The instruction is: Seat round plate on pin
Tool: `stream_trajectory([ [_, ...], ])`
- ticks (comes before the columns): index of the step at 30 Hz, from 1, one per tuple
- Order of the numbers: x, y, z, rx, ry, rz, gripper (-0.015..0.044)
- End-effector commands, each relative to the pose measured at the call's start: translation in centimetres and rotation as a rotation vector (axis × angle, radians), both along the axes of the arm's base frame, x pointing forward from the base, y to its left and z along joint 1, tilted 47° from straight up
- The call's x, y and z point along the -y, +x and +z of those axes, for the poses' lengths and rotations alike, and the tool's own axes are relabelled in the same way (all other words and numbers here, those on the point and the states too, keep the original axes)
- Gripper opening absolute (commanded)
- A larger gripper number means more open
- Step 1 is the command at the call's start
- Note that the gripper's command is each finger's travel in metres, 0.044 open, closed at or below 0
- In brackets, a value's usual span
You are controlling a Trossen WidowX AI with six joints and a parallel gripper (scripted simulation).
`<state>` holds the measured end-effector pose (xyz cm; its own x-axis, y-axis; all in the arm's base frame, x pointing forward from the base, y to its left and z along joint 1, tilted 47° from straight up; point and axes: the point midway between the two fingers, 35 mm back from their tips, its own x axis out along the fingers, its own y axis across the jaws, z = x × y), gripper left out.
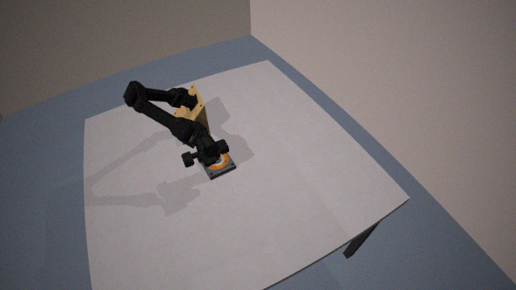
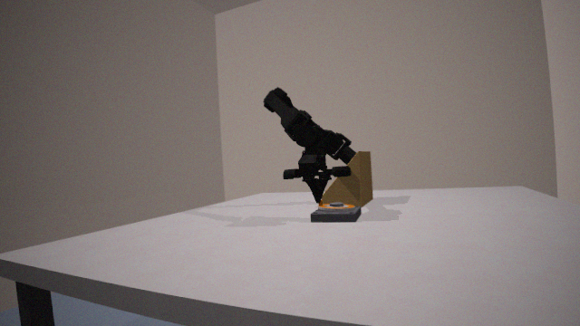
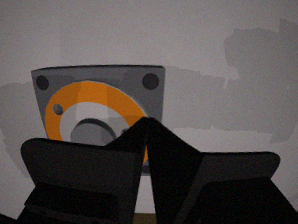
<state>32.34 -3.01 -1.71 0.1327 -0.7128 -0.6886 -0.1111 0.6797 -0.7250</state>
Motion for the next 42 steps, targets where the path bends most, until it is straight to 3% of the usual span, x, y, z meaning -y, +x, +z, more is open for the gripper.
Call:
stream_trajectory([
  [1,0.3,-0.6,0.0,-0.013,-0.006,0.001,0.0],
  [16,0.6,-1.2,0.2,-0.013,-0.007,0.001,0.0],
  [26,-2.4,-2.0,2.9,-0.013,-0.004,0.001,0.0],
  [42,-1.8,-2.0,2.3,-0.021,-0.009,0.005,0.0],
])
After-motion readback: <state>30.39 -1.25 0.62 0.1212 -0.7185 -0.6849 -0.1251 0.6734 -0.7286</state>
